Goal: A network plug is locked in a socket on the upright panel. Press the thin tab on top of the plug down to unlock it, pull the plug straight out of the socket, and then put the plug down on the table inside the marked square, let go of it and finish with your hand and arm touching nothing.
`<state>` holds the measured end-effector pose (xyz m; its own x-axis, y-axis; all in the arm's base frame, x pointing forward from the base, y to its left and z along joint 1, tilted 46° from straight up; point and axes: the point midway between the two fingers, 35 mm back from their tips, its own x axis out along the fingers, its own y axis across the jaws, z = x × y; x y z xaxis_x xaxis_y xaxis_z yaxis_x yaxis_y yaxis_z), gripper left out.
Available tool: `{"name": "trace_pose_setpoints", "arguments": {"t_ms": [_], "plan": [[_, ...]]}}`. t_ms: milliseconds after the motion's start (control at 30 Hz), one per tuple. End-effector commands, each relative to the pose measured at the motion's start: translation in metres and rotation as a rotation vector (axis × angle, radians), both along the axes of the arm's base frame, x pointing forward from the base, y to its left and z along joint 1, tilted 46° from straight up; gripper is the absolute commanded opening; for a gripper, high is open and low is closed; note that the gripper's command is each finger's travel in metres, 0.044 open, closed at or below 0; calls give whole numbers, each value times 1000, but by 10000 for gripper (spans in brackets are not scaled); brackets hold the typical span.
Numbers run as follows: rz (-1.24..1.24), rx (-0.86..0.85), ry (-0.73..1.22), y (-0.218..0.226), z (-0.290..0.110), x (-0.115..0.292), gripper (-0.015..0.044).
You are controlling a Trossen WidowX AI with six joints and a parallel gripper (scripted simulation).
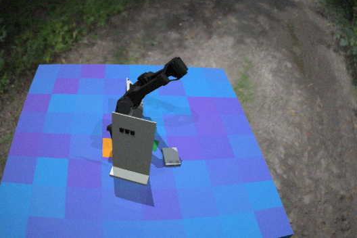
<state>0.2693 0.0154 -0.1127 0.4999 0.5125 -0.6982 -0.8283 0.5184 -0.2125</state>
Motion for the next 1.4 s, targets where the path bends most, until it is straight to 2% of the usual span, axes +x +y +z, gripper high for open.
{"name": "trace_pose_setpoints", "arguments": {"t_ms": [0, 1367], "plan": [[2, -4, -11, -3, 5, 0, 156], [1, -10, -4, -35, 30, -4, 156]]}}
